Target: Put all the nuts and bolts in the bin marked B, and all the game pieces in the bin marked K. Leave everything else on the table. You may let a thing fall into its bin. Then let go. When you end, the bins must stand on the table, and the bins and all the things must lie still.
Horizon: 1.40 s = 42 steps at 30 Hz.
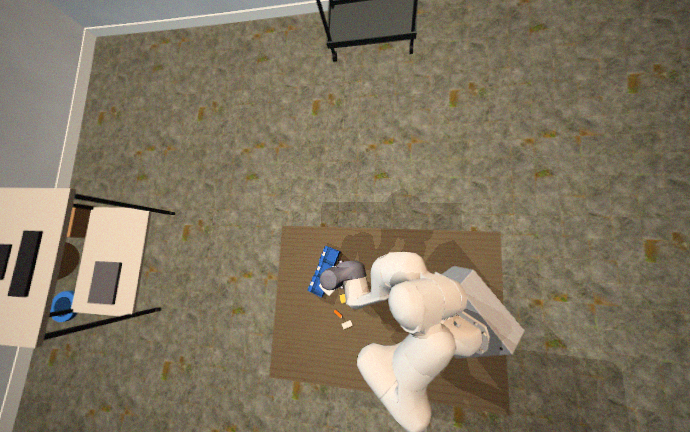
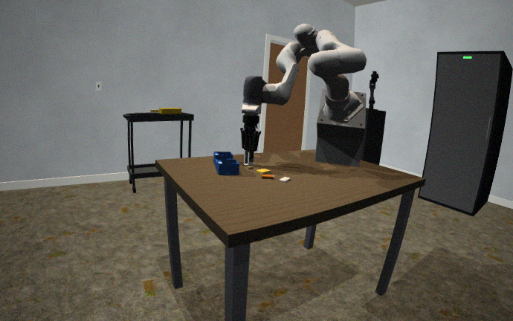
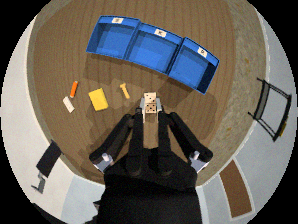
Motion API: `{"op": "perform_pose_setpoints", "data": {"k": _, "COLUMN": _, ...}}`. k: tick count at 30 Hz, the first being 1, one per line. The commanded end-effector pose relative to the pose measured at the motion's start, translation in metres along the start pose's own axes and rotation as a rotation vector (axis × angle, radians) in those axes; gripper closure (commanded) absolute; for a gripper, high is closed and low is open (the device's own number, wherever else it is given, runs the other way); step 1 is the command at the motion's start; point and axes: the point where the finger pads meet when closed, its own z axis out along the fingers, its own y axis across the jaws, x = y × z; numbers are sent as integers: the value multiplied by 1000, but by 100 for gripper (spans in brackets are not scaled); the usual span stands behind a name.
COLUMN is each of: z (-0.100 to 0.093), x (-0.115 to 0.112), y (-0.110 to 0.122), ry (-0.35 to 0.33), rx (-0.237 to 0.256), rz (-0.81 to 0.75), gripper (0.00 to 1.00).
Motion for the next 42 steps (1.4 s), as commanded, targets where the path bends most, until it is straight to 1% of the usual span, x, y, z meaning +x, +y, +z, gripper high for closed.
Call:
{"op": "perform_pose_setpoints", "data": {"k": 1, "z": 1, "x": 0, "y": 1, "ry": 1, "rx": -1, "rz": 9, "gripper": 87}}
{"op": "perform_pose_setpoints", "data": {"k": 19, "z": 1, "x": 0, "y": 1, "ry": 1, "rx": -1, "rz": 9, "gripper": 87}}
{"op": "perform_pose_setpoints", "data": {"k": 27, "z": -26, "x": 0, "y": 1, "ry": 1, "rx": -1, "rz": 9, "gripper": 87}}
{"op": "perform_pose_setpoints", "data": {"k": 29, "z": -26, "x": 0, "y": 1, "ry": 1, "rx": -1, "rz": 9, "gripper": 87}}
{"op": "perform_pose_setpoints", "data": {"k": 39, "z": -59, "x": 0, "y": 1, "ry": 1, "rx": -1, "rz": 9, "gripper": 87}}
{"op": "perform_pose_setpoints", "data": {"k": 42, "z": -59, "x": 0, "y": 1, "ry": 1, "rx": -1, "rz": 9, "gripper": 87}}
